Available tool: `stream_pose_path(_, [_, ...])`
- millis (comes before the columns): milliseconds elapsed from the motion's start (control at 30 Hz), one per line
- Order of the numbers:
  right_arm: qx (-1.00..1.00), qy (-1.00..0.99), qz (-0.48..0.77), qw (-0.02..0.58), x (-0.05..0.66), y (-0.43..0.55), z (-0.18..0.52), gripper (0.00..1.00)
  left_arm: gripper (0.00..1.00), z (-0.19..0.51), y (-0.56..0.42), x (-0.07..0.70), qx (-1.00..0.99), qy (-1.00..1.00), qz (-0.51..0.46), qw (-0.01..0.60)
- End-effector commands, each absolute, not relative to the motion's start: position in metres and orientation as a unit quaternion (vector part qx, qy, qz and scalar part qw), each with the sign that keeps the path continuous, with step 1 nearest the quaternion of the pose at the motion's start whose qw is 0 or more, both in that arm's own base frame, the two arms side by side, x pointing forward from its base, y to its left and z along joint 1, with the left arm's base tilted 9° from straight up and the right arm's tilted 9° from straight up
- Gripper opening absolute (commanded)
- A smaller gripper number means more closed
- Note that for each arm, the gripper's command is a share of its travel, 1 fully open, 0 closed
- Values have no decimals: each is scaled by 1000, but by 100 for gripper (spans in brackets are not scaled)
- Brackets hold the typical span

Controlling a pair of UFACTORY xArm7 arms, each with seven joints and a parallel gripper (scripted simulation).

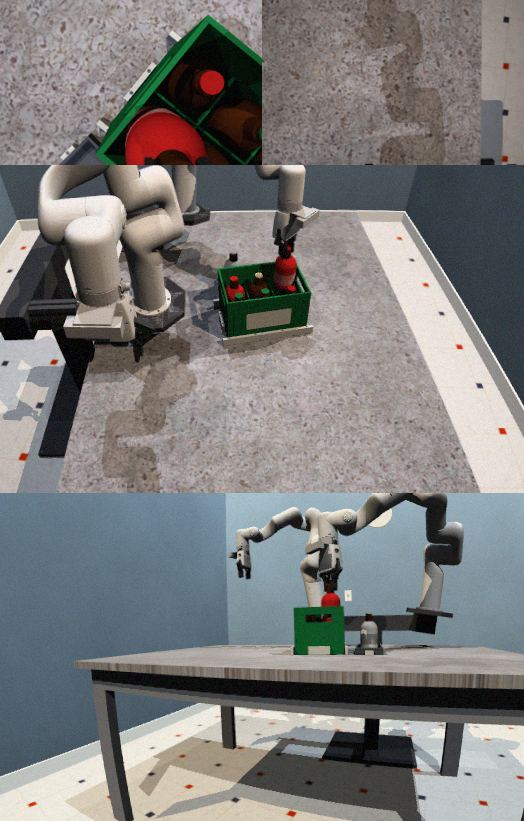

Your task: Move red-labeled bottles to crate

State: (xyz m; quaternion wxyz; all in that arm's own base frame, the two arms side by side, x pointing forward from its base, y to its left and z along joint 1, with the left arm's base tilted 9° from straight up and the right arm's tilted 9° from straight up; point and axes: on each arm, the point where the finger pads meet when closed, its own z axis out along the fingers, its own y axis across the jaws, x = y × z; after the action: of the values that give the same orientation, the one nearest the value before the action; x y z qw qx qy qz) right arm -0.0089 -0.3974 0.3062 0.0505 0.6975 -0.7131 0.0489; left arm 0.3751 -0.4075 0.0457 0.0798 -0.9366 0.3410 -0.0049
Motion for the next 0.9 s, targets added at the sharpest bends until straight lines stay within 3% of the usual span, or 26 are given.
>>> stream_pose_path(0, [697,-713,50,52,-9,-398,308,100,0,48,-409,376,-937,341,-7,78])
stream_pose_path(867, [697,-713,50,52,-9,-398,308,100,0,35,-407,376,-937,341,-7,78])
